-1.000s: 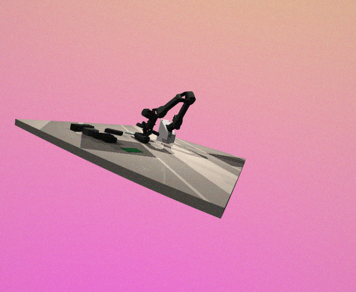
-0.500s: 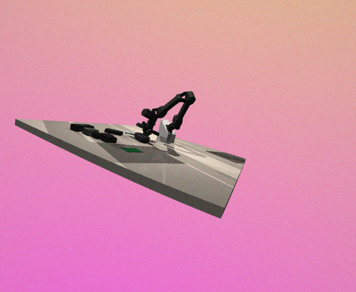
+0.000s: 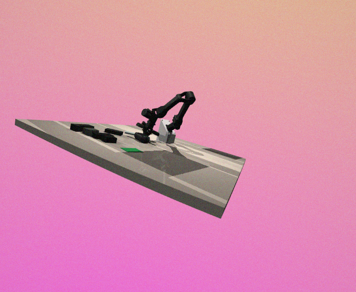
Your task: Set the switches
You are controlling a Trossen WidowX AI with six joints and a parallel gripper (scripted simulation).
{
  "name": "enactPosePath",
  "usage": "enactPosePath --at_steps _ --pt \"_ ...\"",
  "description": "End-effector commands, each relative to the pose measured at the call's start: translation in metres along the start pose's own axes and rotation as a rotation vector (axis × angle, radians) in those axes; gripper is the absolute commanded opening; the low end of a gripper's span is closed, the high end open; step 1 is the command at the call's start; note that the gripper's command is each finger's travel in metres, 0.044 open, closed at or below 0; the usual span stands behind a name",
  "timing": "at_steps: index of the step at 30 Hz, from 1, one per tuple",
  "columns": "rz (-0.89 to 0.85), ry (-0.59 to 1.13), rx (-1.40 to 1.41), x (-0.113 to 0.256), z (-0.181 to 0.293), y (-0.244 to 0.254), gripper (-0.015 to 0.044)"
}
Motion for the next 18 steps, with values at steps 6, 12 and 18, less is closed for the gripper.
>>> enactPosePath --at_steps 6,12,18 --pt "-0.022 -0.013 0.019 0.051 0.003 0.0 0.0" --pt "-0.025 -0.014 0.022 0.059 0.003 -0.001 0.0" --pt "-0.026 -0.014 0.022 0.057 0.001 0.003 0.0"
Point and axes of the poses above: the point midway between the two fingers, 35 mm back from their tips, its own x axis back along the fingers, its own y axis across the jaws, z = x × y, the point moved 6 cm from there along x, back along the fingers, and after that the axes turned 10 degrees about x, right-handed, at the moved point
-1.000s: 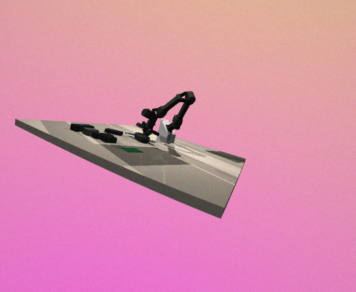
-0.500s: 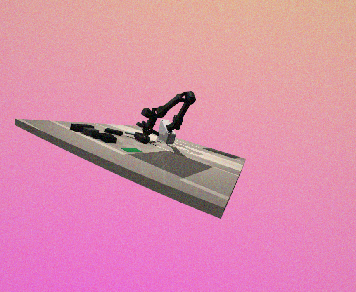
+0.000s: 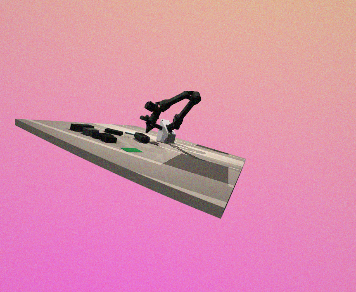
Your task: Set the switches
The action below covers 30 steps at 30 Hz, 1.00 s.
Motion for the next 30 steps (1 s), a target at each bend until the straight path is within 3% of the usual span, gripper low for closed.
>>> enactPosePath --at_steps 1,30 --pt "-0.002 -0.006 0.008 0.0 -0.001 0.003 0.0" --pt "-0.003 -0.002 0.021 -0.045 0.001 -0.011 0.0"
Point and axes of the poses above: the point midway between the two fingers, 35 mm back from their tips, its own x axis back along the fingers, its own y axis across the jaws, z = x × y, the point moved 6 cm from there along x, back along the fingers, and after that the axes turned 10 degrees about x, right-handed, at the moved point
